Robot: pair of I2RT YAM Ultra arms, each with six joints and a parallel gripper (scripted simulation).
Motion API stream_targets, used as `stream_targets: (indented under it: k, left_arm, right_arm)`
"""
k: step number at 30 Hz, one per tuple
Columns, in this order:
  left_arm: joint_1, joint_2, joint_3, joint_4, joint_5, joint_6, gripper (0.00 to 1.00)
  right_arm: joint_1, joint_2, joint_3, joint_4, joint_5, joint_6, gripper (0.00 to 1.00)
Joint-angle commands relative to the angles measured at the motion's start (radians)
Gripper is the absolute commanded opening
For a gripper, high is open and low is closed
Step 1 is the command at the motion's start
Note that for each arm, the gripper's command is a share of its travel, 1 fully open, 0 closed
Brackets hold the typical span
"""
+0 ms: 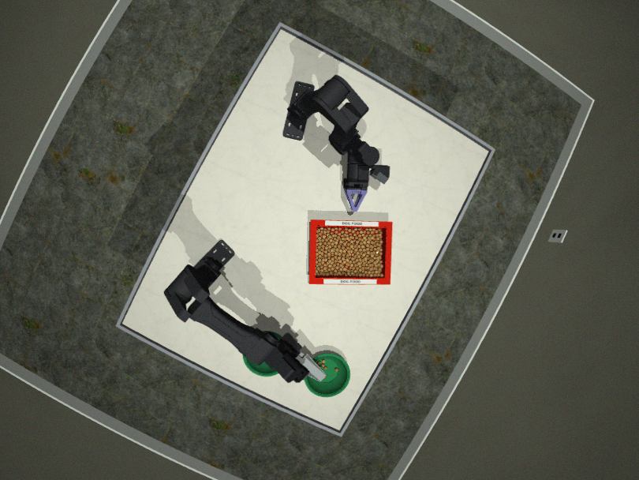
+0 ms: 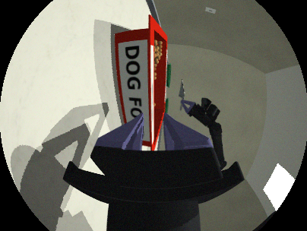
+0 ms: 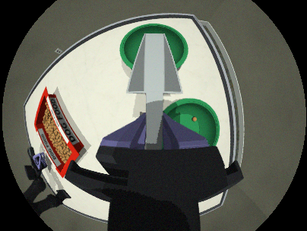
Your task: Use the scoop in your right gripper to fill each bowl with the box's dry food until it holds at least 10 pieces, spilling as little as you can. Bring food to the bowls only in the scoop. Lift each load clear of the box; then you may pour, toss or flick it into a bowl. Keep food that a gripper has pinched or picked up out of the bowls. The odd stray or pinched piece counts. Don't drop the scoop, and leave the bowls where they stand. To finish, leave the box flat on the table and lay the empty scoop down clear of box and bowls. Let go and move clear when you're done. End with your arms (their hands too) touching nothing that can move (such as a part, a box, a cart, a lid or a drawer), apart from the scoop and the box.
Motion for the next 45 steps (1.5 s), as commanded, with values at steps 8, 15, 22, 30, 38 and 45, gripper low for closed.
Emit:
stream_targets:
  k: [8, 15, 22, 30, 38, 45]
  left_arm:
    - [0.074, -0.101, -0.064, -0.064, 0.086, 0.061, 0.26]
    - [0.074, -0.113, -0.043, -0.088, 0.091, 0.071, 0.26]
    - [0.066, -0.12, -0.046, -0.09, 0.092, 0.072, 0.26]
    - [0.12, -0.174, 0.031, -0.163, -0.024, 0.201, 0.26]
    - [0.201, -0.29, 0.132, -0.344, -0.183, 0.438, 0.26]
    - [0.255, -0.396, 0.238, -0.521, -0.311, 0.63, 0.26]
  right_arm:
    - [0.003, -0.037, 0.022, 0.037, 0.006, 0.0, 0.0]
    - [0.003, -0.037, 0.022, 0.037, 0.006, 0.0, 0.0]
    - [0.003, -0.037, 0.022, 0.037, 0.006, 0.0, 0.0]
    - [0.003, -0.037, 0.022, 0.037, 0.006, 0.0, 0.0]
    - [0.003, -0.037, 0.022, 0.037, 0.006, 0.0, 0.0]
    - [0.003, -0.037, 0.022, 0.037, 0.006, 0.0, 0.0]
